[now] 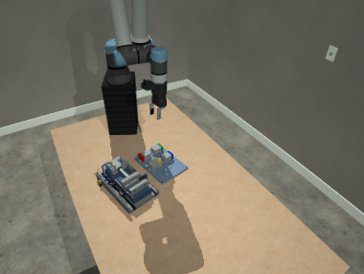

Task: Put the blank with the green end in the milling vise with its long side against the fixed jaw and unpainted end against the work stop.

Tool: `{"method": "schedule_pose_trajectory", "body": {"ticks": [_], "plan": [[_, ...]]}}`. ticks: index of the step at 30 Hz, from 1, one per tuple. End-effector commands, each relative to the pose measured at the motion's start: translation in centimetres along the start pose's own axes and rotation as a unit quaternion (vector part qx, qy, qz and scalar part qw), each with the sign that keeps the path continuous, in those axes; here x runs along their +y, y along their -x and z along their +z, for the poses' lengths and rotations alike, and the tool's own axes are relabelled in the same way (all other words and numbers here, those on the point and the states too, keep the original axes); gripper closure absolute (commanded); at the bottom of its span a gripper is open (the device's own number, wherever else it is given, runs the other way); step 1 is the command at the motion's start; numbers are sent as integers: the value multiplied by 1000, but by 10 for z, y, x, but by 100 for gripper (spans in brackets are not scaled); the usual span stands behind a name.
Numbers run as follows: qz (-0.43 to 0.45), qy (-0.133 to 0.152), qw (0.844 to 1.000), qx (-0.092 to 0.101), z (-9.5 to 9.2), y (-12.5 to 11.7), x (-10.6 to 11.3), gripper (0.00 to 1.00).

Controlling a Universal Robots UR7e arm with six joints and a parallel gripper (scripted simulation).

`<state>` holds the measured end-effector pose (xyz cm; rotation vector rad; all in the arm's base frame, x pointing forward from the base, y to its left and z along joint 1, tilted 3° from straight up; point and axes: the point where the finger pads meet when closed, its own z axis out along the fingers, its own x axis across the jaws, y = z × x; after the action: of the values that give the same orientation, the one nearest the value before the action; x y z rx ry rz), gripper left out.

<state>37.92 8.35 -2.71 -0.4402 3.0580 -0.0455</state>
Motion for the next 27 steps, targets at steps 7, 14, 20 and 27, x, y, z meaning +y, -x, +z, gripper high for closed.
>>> {"method": "schedule_pose_trajectory", "body": {"ticks": [7, 14, 20, 27], "plan": [[0, 0, 1000, -1, -1, -1, -1, 0], [0, 0, 1000, -1, -1, -1, -1, 0], [0, 0, 1000, -1, -1, -1, -1, 0], [0, 0, 1000, -1, -1, -2, -1, 0]]}}
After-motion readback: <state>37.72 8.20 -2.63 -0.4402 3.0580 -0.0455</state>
